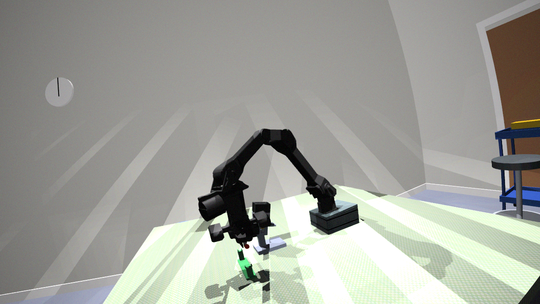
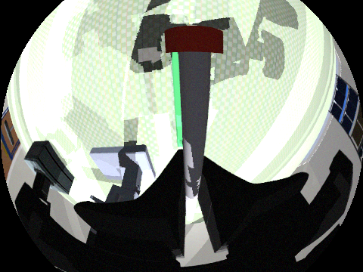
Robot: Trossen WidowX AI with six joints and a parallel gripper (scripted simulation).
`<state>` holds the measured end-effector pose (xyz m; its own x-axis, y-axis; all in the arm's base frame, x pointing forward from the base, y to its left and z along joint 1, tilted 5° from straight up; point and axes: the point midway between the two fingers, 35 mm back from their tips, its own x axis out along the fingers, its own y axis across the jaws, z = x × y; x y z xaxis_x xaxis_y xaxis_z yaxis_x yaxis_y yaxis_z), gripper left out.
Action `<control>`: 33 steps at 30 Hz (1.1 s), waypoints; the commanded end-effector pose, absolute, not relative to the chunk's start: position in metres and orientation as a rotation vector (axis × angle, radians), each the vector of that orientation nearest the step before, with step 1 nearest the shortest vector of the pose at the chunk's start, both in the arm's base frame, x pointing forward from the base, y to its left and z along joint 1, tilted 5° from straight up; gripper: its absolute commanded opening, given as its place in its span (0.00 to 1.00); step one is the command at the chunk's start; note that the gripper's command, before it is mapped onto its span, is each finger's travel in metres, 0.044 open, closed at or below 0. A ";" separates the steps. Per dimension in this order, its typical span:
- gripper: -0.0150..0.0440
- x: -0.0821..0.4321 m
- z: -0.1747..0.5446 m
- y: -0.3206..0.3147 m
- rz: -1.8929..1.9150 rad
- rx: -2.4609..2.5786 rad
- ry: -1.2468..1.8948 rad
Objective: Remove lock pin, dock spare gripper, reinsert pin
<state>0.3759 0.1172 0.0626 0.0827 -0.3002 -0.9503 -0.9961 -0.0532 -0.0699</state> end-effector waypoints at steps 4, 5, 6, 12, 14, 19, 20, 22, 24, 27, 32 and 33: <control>0.25 0.356 0.070 0.123 1.017 -1.497 1.339; 0.25 0.353 0.071 0.123 1.017 -1.497 1.339; 0.25 0.350 0.071 0.124 1.017 -1.496 1.339; 0.25 0.330 0.074 0.127 1.019 -1.493 1.340; 0.25 0.324 0.075 0.127 1.019 -1.493 1.340; 0.25 0.308 0.076 0.128 1.020 -1.491 1.342; 0.25 0.304 0.076 0.128 1.020 -1.490 1.342; 0.25 0.298 0.077 0.128 1.020 -1.490 1.342; 0.25 0.291 0.077 0.128 1.020 -1.489 1.343; 0.25 0.284 0.077 0.128 1.021 -1.488 1.343; 0.25 0.285 0.067 0.128 1.023 -1.487 1.345; 0.25 0.285 0.063 0.128 1.024 -1.487 1.345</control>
